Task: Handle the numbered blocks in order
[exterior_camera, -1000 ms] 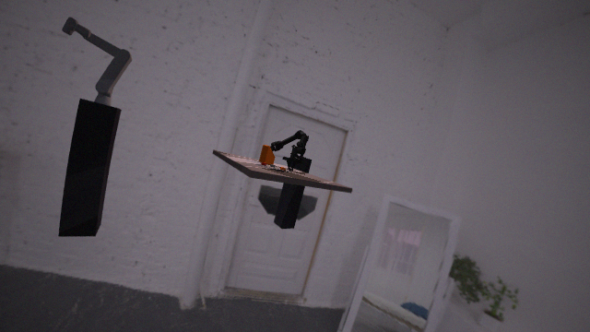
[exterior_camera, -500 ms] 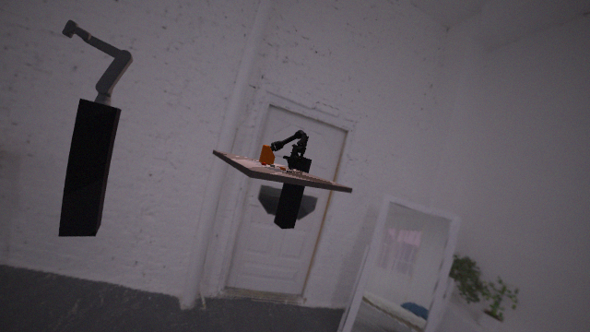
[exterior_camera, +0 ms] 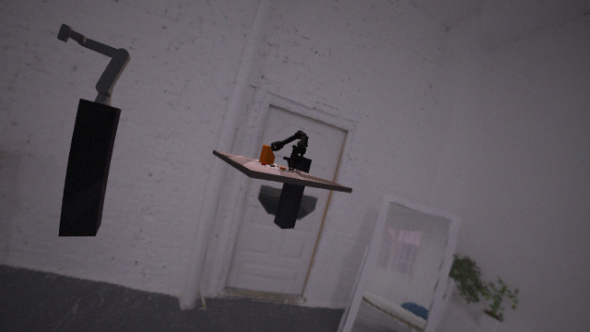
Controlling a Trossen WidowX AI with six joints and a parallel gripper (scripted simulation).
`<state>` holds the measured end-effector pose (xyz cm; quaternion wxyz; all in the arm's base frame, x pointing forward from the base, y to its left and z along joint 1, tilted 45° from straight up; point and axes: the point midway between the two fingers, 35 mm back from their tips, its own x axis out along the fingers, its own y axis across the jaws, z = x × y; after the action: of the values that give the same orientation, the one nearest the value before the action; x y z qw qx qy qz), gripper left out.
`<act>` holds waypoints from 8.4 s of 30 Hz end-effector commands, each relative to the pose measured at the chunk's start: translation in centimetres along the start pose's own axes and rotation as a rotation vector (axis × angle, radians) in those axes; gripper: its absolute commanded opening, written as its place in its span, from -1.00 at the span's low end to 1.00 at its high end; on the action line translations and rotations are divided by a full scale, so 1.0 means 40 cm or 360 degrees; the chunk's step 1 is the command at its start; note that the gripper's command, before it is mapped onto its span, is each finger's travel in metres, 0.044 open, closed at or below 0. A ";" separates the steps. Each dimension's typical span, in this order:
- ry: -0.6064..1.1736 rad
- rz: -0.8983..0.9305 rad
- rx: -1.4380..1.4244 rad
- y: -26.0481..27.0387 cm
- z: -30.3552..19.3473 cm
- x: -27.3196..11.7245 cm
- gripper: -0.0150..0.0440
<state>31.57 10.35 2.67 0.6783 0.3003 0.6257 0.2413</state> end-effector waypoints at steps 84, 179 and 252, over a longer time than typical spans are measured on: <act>0.0026 -0.0038 0.0029 -0.656 -0.147 -0.157 0.27; 0.0016 -0.0028 0.0018 -0.654 -0.151 -0.055 0.86; 0.0018 -0.0017 0.0022 -0.406 -0.147 -0.024 0.86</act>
<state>25.17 -1.84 -7.83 0.6799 0.2937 0.6296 0.2345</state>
